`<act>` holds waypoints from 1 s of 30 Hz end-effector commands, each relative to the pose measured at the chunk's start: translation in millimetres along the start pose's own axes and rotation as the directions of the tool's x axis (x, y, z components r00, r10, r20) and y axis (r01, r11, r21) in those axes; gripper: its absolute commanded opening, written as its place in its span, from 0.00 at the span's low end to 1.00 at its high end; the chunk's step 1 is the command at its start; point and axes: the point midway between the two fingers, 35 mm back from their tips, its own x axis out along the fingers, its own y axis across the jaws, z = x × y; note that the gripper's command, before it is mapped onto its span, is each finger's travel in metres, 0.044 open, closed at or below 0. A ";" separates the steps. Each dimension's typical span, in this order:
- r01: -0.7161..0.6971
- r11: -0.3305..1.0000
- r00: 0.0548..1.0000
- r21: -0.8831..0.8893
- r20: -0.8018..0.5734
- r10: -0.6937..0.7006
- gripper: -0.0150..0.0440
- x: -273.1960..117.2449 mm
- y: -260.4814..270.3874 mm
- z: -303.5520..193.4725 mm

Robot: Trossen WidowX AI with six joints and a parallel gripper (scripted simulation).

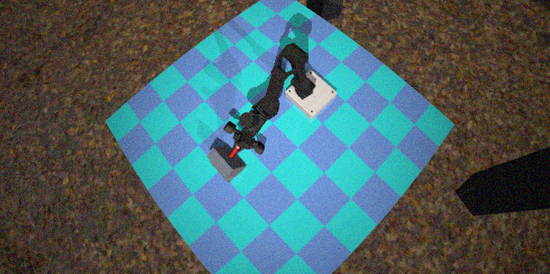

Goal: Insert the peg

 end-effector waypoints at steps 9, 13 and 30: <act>0.003 1.000 1.000 0.000 0.006 -0.003 0.25 5.7 -1.0 2.0; 0.003 1.000 1.000 0.000 0.006 -0.003 0.25 7.3 -1.2 2.4; 0.001 1.000 1.000 0.000 0.002 -0.001 0.25 9.1 -1.0 1.8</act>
